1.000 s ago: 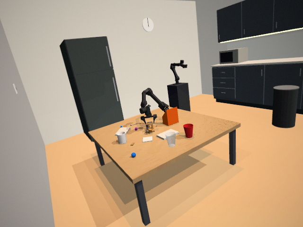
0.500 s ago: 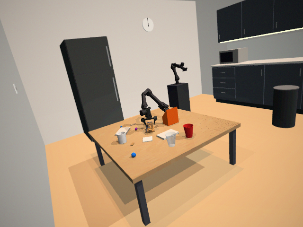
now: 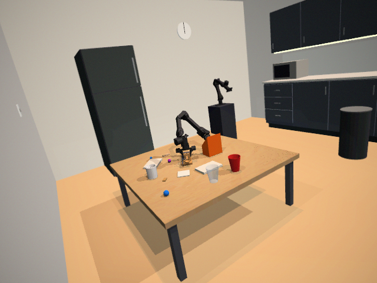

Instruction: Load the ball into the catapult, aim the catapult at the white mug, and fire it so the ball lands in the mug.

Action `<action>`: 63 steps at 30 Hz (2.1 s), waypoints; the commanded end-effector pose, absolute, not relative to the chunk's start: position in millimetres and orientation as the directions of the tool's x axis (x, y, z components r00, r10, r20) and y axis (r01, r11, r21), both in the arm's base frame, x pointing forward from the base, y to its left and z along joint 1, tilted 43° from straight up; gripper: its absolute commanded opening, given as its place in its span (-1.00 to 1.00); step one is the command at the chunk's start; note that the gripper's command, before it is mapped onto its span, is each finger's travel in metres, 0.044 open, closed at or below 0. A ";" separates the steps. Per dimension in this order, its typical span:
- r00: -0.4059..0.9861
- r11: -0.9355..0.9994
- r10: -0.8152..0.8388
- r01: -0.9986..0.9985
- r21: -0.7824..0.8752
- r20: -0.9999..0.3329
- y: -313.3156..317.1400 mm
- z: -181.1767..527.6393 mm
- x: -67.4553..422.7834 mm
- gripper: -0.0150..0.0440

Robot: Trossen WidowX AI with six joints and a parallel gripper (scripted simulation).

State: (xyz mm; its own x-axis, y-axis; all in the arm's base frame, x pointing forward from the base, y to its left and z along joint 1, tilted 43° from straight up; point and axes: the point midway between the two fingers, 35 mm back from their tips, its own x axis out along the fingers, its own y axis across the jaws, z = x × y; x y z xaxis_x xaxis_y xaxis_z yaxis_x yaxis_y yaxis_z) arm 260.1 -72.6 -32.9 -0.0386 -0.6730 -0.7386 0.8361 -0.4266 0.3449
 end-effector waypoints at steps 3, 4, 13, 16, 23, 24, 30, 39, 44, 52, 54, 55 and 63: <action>-0.037 -0.426 -0.673 0.836 0.346 -0.739 -72.2 -32.6 260.5 0.00; -0.037 -0.426 -0.673 0.836 0.346 -0.739 -72.2 -32.6 260.5 -0.02; -0.040 -0.428 -0.671 0.836 0.343 -0.741 -40.0 1.7 261.8 -0.49; -0.040 -0.428 -0.671 0.836 0.343 -0.741 -38.1 3.9 261.6 -0.49; -0.039 -0.309 -0.672 0.922 0.232 -0.740 -36.4 1.7 277.5 -0.49; -0.039 -0.285 -0.672 0.935 0.210 -0.740 -36.1 1.3 280.4 -0.49; -0.038 -0.140 -0.673 0.987 0.077 -0.739 -35.2 -1.2 299.8 -0.49; -0.036 0.068 -0.675 0.991 -0.111 -0.737 -36.6 -4.6 335.3 -0.49; -0.036 0.073 -0.675 0.991 -0.115 -0.737 -36.7 -4.7 338.3 -0.49; -0.036 0.073 -0.675 0.991 -0.115 -0.737 -42.5 -11.3 338.8 -0.49; -0.036 0.073 -0.675 0.991 -0.115 -0.737 -44.7 -13.8 338.9 -0.49; -0.035 0.073 -0.675 0.991 -0.115 -0.737 -45.8 -15.0 338.9 -0.49; -0.035 0.073 -0.675 0.991 -0.115 -0.737 -54.7 -24.8 338.9 -0.49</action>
